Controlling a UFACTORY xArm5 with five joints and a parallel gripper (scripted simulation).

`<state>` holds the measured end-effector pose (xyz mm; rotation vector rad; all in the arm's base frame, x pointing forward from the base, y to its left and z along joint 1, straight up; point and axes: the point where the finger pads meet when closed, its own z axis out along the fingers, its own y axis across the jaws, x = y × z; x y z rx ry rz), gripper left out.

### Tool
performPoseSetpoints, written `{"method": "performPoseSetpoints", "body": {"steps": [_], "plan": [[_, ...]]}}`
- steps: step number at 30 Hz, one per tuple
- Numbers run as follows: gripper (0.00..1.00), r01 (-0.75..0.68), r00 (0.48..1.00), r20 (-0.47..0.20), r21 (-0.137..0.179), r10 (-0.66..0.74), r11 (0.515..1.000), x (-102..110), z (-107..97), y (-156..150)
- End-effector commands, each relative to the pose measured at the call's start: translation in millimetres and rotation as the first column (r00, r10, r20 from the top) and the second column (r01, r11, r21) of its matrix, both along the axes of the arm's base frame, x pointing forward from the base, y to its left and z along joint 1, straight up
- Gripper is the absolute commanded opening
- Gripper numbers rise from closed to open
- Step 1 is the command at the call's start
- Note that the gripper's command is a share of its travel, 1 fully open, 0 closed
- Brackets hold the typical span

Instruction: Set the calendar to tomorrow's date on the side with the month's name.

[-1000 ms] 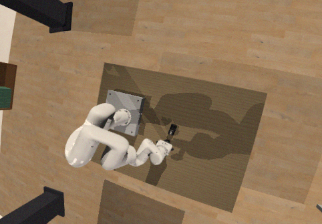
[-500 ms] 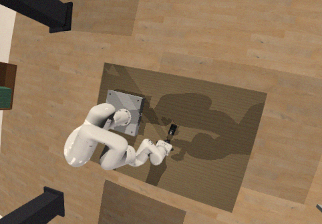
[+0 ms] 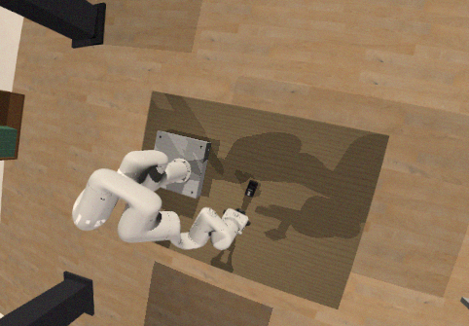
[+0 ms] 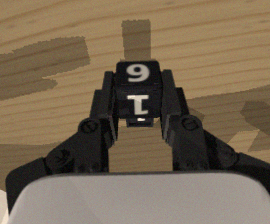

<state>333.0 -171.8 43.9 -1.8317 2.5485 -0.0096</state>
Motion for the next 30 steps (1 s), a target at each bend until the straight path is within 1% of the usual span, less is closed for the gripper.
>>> {"method": "performPoseSetpoints", "body": {"steps": [1, 11, 12, 13, 14, 17, 18, 19, 20, 22, 23, 24, 25, 30], "plan": [[0.27, 0.000, 1.000, -0.003, 0.002, 0.000, 1.000, -1, 21, 1], [0.27, 0.000, 1.000, -0.003, 0.002, 0.000, 1.000, -1, 23, 2], [0.27, 0.000, 1.000, -0.003, 0.002, 0.000, 1.000, 3, 24, 9], [0.27, 0.000, 1.000, -0.003, 0.002, 0.000, 1.000, 10, 25, 24], [0.27, 0.000, 1.000, -0.003, 0.002, 0.000, 1.000, 19, 27, 45], [0.27, 0.000, 1.000, -0.003, 0.002, 0.000, 1.000, 19, 27, 45], [0.27, 0.000, 1.000, -0.003, 0.002, 0.000, 1.000, 27, 30, 70], [0.27, 0.000, 1.000, -0.003, 0.002, 0.000, 1.000, 27, 30, 70], [0.27, 0.000, 1.000, -0.003, 0.002, 0.000, 1.000, 33, 32, 92], [0.27, 0.000, 1.000, -0.003, 0.002, 0.000, 1.000, 33, 32, 92], [0.27, 0.000, 1.000, -0.003, 0.003, 0.000, 1.000, 36, 33, 108], [0.27, 0.000, 1.000, -0.003, 0.003, 0.000, 1.000, 36, 33, 108], [0.27, 0.000, 1.000, -0.003, 0.003, 0.000, 1.000, 38, 34, 116], [0.27, 0.000, 1.000, -0.003, 0.003, 0.000, 1.000, 38, 34, 118]]}}
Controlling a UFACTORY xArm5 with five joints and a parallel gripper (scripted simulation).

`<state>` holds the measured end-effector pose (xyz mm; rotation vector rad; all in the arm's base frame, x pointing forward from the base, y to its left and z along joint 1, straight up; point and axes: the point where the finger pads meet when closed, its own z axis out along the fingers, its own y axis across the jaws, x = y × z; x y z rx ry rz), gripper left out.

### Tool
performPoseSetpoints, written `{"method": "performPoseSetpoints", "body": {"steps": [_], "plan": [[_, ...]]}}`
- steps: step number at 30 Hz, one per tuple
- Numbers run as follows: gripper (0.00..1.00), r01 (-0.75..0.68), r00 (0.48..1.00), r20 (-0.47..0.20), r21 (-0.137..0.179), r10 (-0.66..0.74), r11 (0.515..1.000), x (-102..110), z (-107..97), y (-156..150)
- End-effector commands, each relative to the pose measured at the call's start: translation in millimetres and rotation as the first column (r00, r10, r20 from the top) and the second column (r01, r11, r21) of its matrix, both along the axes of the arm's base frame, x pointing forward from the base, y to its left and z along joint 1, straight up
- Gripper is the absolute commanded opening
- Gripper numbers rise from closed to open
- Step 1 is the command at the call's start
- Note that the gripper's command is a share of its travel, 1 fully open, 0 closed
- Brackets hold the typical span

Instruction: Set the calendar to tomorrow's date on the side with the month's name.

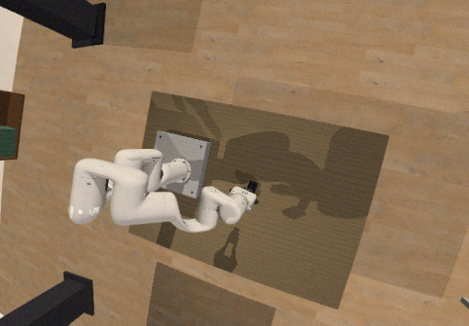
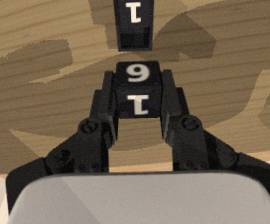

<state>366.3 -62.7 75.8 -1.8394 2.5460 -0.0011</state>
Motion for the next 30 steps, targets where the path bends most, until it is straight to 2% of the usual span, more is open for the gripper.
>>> {"method": "performPoseSetpoints", "body": {"steps": [1, 12, 21, 30], "plan": [[0.27, 0.005, 1.000, 0.002, 0.000, -0.005, 1.000, 4, 2, 8], [0.27, 0.005, 1.000, 0.002, 0.000, -0.005, 1.000, 4, 1, 8], [0.27, 0.005, 1.000, 0.002, 0.000, -0.005, 1.000, 4, -12, 8], [0.27, 0.005, 1.000, 0.002, 0.000, -0.005, 1.000, 4, -41, 8]]}}
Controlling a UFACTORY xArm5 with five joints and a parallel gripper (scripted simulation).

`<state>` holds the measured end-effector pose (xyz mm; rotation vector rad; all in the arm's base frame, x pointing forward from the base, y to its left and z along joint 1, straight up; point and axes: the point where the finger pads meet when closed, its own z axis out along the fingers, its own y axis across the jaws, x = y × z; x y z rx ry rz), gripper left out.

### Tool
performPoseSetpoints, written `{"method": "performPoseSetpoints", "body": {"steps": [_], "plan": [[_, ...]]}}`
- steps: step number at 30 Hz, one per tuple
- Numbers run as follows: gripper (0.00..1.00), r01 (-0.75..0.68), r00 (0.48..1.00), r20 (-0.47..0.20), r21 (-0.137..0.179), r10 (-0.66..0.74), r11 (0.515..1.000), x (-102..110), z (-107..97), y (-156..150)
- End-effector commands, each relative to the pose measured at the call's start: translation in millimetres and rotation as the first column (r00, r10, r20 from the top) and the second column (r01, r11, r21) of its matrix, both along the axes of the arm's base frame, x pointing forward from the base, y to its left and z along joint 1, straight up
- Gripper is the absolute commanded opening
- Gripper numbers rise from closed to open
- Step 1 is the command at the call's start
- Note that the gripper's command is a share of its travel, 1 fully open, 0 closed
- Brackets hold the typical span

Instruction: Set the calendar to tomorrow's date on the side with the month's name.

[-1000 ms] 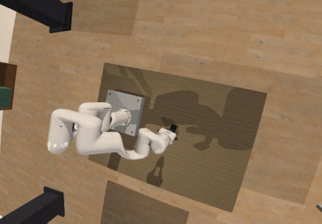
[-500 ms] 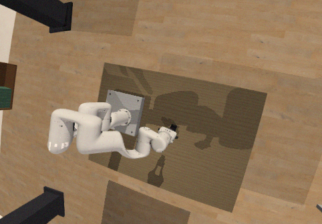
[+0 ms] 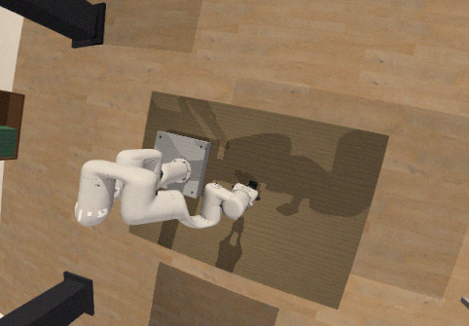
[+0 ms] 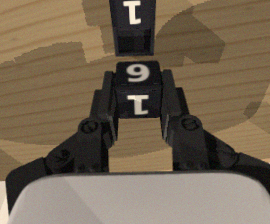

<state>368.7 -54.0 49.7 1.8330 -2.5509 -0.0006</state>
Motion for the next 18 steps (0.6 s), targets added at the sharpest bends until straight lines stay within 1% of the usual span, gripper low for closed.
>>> {"method": "performPoseSetpoints", "body": {"steps": [1, 6, 13, 18], "plan": [[0.27, 0.000, 1.000, 0.004, -0.001, 0.000, 1.000, 2, -18, 0], [0.27, 0.000, 1.000, 0.004, -0.001, 0.000, 1.000, 2, -31, 0], [0.27, 0.000, 1.000, 0.004, -0.001, 0.000, 1.000, 2, -37, 0], [0.27, 0.000, 1.000, 0.004, -0.001, 0.000, 1.000, 2, -37, 0]]}}
